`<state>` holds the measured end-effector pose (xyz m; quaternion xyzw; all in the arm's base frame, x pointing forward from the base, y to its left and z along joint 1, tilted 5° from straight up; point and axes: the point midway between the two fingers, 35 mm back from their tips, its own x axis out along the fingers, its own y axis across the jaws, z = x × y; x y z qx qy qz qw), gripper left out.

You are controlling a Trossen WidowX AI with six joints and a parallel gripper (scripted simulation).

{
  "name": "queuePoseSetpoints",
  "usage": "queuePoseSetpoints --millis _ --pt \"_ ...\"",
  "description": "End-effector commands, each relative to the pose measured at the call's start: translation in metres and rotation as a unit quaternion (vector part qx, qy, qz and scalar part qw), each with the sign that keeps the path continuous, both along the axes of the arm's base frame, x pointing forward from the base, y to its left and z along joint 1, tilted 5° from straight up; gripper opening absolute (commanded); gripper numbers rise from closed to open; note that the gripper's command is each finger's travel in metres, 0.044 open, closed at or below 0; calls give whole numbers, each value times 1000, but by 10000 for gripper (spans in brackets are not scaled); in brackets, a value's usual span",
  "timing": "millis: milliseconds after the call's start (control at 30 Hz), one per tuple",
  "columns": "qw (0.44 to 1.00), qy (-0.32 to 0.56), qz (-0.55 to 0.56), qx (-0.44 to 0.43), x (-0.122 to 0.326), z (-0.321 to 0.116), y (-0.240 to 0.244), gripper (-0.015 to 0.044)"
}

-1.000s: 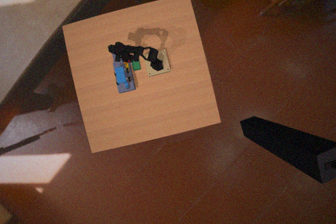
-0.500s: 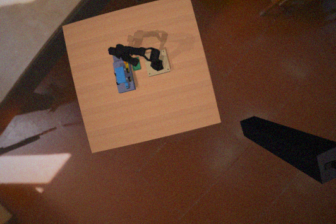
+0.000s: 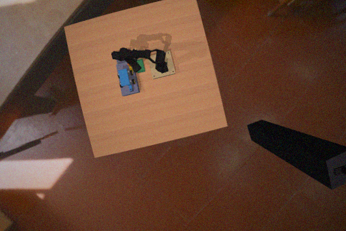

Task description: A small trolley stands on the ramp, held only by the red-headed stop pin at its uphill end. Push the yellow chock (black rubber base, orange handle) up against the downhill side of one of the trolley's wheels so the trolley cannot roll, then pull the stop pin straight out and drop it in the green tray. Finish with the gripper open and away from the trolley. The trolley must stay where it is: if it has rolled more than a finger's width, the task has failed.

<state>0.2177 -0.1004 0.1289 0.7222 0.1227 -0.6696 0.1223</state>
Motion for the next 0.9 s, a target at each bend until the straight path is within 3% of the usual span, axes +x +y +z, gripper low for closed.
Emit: queuePoseSetpoints --millis 0,333,867 --pt "998 -3 -62 -10 0 2 1 0" --pt "979 -6 -203 -25 0 3 2 0" --pt "974 -4 -223 -27 -18 -18 2 0"
